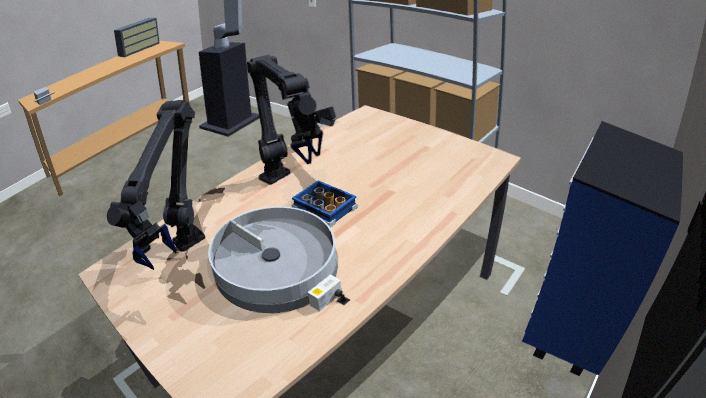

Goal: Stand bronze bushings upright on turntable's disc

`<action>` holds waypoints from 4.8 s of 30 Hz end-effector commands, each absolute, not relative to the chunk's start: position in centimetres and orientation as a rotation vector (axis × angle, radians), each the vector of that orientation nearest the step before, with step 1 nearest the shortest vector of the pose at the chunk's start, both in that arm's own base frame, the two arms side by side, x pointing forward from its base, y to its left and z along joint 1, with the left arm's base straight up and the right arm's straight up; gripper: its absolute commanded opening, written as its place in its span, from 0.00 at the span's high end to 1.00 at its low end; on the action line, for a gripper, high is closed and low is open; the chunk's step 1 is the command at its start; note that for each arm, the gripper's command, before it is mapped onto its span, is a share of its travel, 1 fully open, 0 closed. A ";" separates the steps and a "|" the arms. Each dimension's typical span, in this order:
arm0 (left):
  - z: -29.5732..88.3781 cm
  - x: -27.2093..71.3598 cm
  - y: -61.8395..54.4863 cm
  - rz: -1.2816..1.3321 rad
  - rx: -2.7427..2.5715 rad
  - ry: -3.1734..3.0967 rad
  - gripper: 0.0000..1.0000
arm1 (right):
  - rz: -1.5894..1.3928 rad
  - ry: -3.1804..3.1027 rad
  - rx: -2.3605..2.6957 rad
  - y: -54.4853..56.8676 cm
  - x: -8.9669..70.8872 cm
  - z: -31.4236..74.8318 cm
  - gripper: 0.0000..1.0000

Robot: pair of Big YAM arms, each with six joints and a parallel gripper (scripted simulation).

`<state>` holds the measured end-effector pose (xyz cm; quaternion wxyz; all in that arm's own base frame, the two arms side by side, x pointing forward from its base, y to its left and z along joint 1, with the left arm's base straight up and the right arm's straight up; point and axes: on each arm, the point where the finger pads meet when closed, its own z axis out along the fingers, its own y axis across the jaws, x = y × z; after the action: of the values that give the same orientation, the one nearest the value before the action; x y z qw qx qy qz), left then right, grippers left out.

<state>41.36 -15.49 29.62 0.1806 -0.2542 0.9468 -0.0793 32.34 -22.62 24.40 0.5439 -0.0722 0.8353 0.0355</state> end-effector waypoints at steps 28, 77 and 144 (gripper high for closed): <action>30.9 42.8 -13.7 -0.248 -0.741 2.614 0.00 | 0.048 1.958 -0.195 -23.3 32.8 26.3 0.00; 46.1 16.0 52.4 0.824 -1.199 1.385 0.00 | 0.048 1.958 -0.195 -23.3 32.8 26.3 0.00; 50.1 -0.9 54.5 1.221 -1.221 1.201 0.00 | 0.694 2.518 0.399 -1.9 38.9 24.4 0.00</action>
<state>-0.40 55.35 47.20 0.4841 -0.5239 0.5090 0.4817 37.13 -2.73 21.28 0.2507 0.1091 0.9300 0.2458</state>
